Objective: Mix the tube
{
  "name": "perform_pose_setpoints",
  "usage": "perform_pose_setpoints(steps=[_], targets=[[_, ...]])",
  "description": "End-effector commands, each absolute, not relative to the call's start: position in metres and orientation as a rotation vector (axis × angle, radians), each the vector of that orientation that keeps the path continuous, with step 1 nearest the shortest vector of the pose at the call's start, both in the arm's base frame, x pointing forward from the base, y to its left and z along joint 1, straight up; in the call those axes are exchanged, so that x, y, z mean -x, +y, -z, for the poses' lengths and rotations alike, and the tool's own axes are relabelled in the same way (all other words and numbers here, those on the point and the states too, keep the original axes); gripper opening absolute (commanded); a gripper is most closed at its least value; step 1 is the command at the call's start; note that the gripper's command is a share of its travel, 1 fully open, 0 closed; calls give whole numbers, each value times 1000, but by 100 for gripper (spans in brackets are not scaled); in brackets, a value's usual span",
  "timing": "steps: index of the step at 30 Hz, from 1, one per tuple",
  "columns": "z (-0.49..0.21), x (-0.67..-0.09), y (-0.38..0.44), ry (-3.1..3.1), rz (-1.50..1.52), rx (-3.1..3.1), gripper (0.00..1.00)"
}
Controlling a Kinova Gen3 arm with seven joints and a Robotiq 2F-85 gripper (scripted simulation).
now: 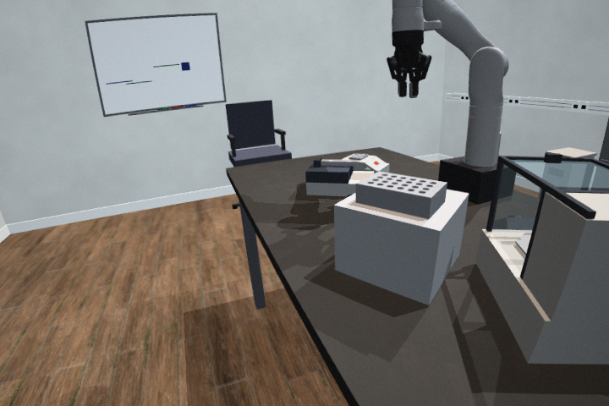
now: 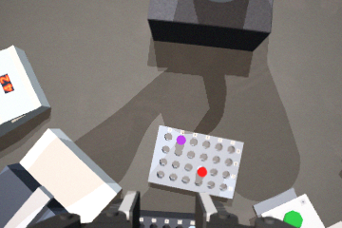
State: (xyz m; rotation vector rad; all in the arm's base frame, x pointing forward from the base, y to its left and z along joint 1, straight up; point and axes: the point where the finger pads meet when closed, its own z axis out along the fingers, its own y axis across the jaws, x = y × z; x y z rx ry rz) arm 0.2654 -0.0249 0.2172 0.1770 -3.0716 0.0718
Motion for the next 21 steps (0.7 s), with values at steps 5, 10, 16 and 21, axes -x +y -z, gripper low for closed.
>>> perform_pose_setpoints(steps=[5,10,16,21], targets=[[-223,-273,-3,-3131,-20,-67,42],[-225,-276,6,-3144,-6,-39,42],[-225,-277,8,-3144,-6,-39,42],[-225,-277,8,-3144,-6,-40,42]])
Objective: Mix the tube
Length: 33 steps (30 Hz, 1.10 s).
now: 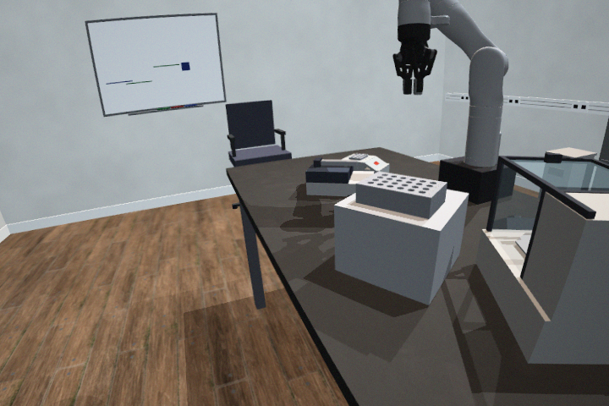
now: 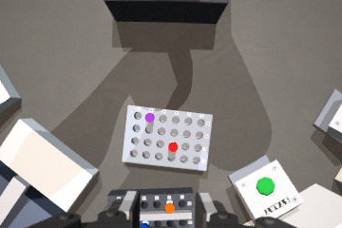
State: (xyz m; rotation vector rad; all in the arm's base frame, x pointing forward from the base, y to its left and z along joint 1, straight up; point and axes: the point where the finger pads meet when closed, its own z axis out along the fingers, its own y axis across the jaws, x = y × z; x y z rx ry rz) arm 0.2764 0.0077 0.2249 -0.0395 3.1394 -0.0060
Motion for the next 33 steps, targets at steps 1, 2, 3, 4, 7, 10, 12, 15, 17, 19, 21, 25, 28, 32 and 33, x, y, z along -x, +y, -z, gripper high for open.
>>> perform_pose_setpoints(steps=[1,2,3,4,7,10,12,15,17,19,21,25,28,32,33], targets=[[-225,-277,8,3139,6,39,42],[-222,-277,8,3176,4,15,42],[-219,-277,8,3212,3,-10,42],[-215,-277,8,3249,1,-36,42],[-212,-277,8,3285,-1,-62,42],[-202,-277,8,3346,-5,-108,42],[-195,-277,8,3346,-5,-108,42],[-185,-277,8,3346,-5,-108,42],[-179,-277,7,3346,-5,-108,42],[-172,-277,7,3346,-5,-108,42],[-165,-277,7,3346,-5,-108,42],[-159,-277,7,3346,-5,-108,42],[-149,-277,7,3346,-5,-108,42],[-135,-277,7,3346,-5,-108,42],[-132,-277,7,3346,-5,-108,42]])
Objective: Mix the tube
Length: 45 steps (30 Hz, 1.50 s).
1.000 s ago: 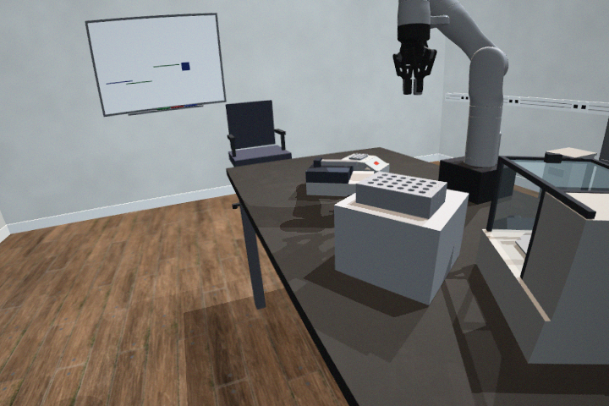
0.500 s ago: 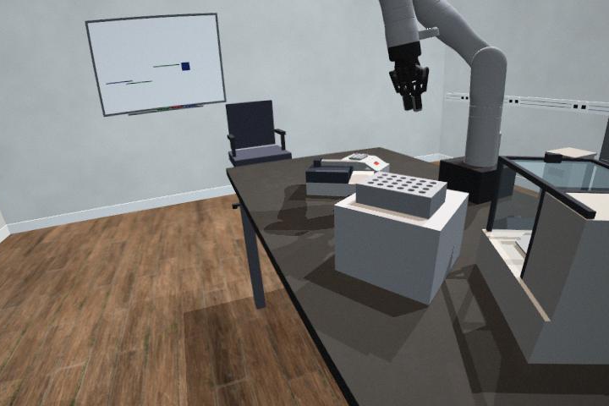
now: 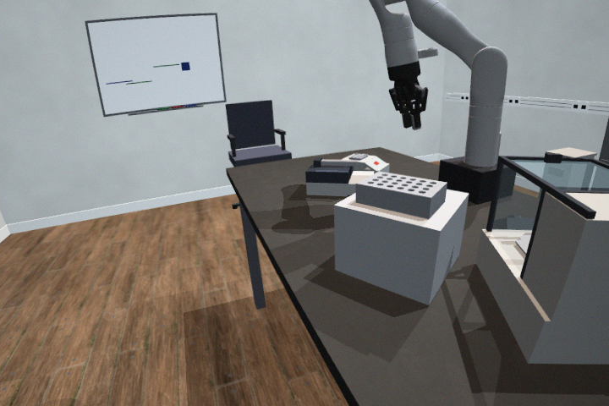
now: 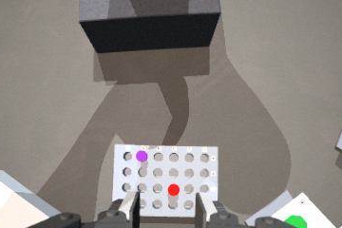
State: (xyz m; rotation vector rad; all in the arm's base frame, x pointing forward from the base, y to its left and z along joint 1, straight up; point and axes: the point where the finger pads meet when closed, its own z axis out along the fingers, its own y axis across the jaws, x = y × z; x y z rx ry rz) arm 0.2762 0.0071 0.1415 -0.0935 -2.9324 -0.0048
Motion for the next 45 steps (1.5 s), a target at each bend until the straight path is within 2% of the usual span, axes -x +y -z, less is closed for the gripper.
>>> perform_pose_setpoints(steps=[1,34,45], targets=[[-129,-277,7,-2934,4,94,42],[-32,-277,6,-2934,4,94,42],[-31,-271,2,-2934,4,94,42]])
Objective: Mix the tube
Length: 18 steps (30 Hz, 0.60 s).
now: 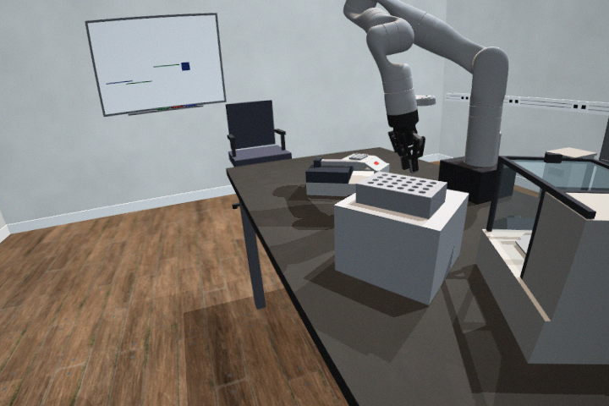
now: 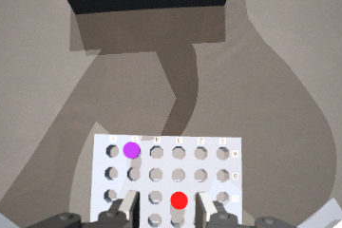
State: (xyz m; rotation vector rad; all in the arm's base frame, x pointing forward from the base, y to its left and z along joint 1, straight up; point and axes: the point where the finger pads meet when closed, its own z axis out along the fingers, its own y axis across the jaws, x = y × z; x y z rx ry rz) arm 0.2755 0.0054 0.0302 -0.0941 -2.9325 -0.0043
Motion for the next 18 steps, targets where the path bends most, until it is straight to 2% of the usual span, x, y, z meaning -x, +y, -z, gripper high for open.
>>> perform_pose_setpoints(steps=[1,18], targets=[[-31,-269,1,-2934,4,94,42],[-31,-236,-21,-2934,4,94,42]])
